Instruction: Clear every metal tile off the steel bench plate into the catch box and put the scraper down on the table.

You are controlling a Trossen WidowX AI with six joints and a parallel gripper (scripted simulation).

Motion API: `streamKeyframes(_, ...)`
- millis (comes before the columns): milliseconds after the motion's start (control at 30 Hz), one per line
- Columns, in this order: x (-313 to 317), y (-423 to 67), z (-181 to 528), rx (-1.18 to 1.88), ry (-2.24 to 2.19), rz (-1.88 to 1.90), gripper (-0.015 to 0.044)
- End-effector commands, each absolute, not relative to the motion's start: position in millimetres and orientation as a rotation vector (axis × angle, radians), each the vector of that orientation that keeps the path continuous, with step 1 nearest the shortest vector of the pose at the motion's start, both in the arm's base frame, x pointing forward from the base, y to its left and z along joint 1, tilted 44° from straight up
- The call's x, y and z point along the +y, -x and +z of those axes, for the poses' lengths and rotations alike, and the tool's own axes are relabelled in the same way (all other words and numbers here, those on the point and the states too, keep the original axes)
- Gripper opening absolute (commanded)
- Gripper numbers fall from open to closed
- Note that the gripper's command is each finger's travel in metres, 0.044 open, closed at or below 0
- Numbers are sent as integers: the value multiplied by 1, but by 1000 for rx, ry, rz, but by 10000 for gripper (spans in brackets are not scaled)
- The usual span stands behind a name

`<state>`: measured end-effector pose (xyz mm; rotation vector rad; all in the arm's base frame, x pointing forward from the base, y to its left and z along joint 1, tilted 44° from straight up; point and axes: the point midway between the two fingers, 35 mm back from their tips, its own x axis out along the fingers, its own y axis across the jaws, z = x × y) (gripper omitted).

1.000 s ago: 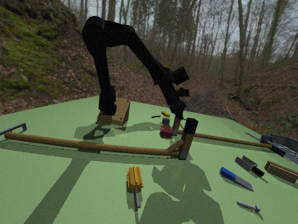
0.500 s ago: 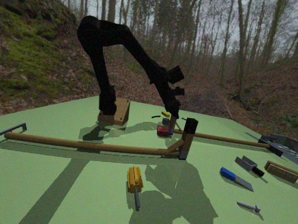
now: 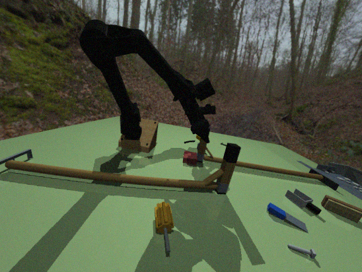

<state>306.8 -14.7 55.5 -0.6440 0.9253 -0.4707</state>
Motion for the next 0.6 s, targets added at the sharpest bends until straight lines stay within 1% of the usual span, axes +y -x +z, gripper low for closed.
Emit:
streamKeyframes(0, -12, -299, 58, 914, 643, -471, 0)
streamKeyframes(567, -17, -295, 62, 916, 641, -476, 0)
